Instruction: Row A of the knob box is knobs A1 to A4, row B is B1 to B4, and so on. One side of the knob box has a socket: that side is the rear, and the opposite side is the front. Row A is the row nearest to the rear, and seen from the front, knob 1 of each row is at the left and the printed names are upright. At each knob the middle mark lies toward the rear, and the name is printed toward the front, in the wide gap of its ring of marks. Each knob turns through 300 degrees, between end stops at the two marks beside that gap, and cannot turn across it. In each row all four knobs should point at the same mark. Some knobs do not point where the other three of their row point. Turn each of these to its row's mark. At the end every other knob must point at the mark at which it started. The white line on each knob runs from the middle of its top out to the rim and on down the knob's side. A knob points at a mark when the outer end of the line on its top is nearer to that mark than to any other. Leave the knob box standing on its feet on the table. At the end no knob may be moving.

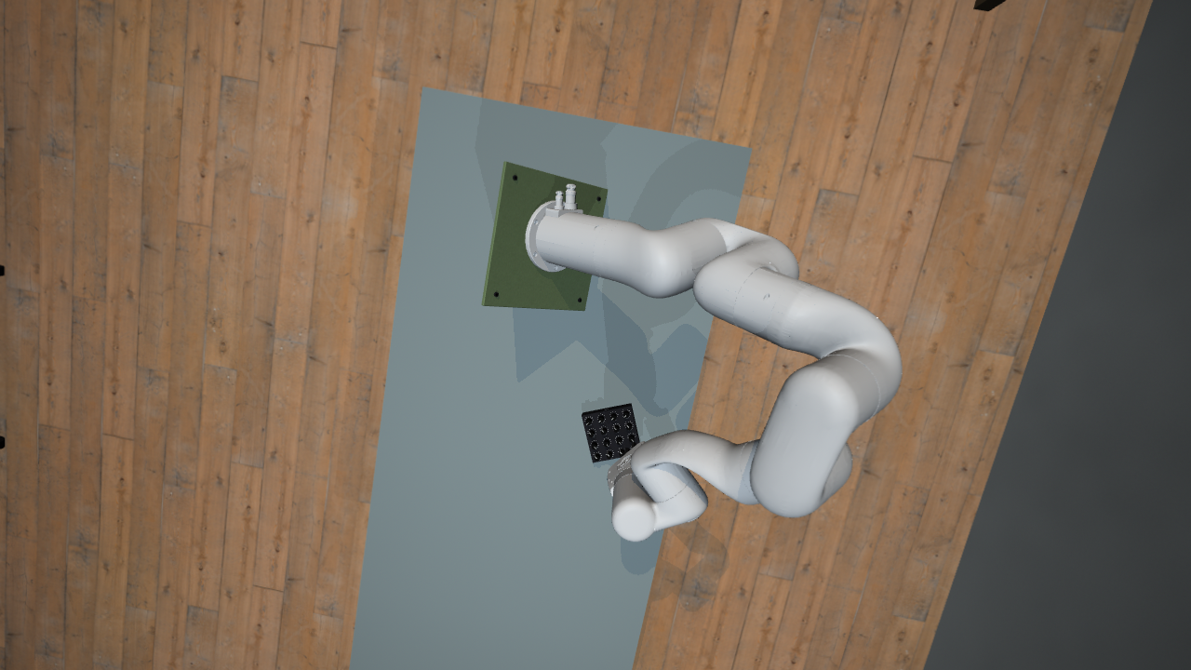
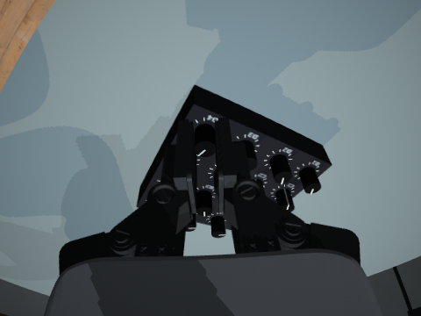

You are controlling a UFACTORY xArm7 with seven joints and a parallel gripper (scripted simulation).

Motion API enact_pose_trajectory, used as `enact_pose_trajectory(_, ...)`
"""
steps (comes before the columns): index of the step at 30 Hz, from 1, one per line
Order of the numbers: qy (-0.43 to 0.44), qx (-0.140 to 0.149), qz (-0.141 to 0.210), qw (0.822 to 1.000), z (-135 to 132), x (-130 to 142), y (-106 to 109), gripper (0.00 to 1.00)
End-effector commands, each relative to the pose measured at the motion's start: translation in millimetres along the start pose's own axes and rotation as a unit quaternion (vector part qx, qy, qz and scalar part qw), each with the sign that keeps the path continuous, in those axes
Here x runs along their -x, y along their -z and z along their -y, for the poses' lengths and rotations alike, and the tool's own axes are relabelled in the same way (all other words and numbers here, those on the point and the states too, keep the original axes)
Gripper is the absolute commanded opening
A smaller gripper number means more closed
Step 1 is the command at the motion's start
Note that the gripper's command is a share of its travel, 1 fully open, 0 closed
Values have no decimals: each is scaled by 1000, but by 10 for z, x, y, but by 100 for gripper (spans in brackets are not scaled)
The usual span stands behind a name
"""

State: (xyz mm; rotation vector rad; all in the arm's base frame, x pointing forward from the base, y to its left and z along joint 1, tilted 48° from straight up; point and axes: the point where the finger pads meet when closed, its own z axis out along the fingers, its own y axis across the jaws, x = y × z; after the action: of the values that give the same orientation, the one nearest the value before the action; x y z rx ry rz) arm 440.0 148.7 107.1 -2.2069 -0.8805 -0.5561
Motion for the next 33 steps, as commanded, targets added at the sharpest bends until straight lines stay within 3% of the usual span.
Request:
enact_pose_trajectory(1,33,2,-3,999,-14,-7,16,8)
enact_pose_trajectory(14,203,2,-2,979,-14,-7,16,8)
enact_pose_trajectory(33,341,3,-2,940,-14,-7,16,8)
